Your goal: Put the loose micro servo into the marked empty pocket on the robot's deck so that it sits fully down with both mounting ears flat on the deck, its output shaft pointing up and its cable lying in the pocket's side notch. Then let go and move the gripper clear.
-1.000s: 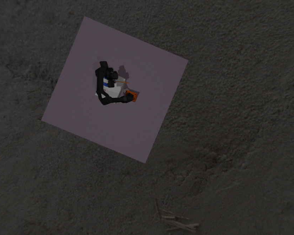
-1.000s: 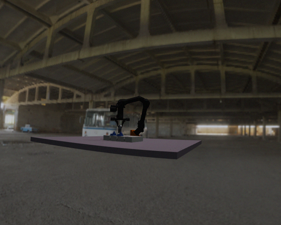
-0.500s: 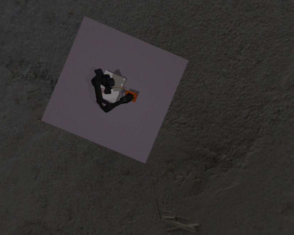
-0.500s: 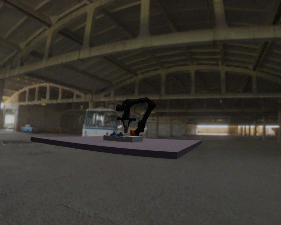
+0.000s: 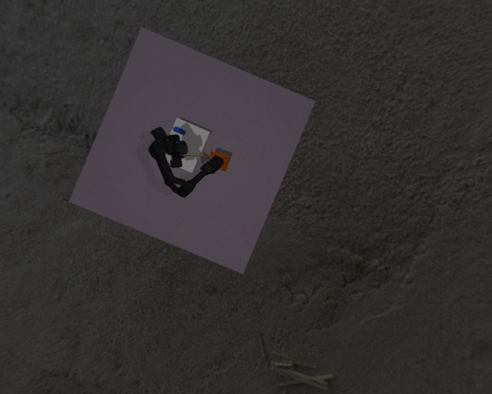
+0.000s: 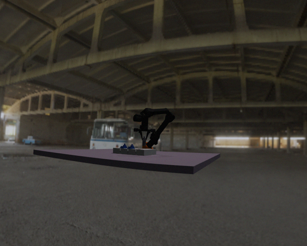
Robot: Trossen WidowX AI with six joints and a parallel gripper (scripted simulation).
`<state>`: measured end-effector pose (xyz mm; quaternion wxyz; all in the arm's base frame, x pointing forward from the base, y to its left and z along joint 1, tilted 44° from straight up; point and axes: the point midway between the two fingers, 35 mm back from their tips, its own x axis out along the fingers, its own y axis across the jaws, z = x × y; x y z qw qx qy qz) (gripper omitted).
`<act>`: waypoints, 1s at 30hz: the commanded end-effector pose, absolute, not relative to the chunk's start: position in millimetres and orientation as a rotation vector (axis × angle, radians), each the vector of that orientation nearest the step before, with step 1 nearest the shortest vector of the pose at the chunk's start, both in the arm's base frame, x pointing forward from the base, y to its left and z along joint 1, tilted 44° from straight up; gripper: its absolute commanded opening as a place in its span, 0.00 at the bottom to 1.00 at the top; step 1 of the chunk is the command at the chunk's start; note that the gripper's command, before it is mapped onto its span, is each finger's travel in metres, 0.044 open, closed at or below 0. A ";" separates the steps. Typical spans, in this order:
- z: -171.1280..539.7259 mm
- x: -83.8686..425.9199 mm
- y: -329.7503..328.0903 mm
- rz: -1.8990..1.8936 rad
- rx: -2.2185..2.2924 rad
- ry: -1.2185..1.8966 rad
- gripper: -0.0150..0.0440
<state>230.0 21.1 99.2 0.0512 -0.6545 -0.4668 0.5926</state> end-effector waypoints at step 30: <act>101.7 229.4 22.4 1.057 -2.301 -2.732 0.25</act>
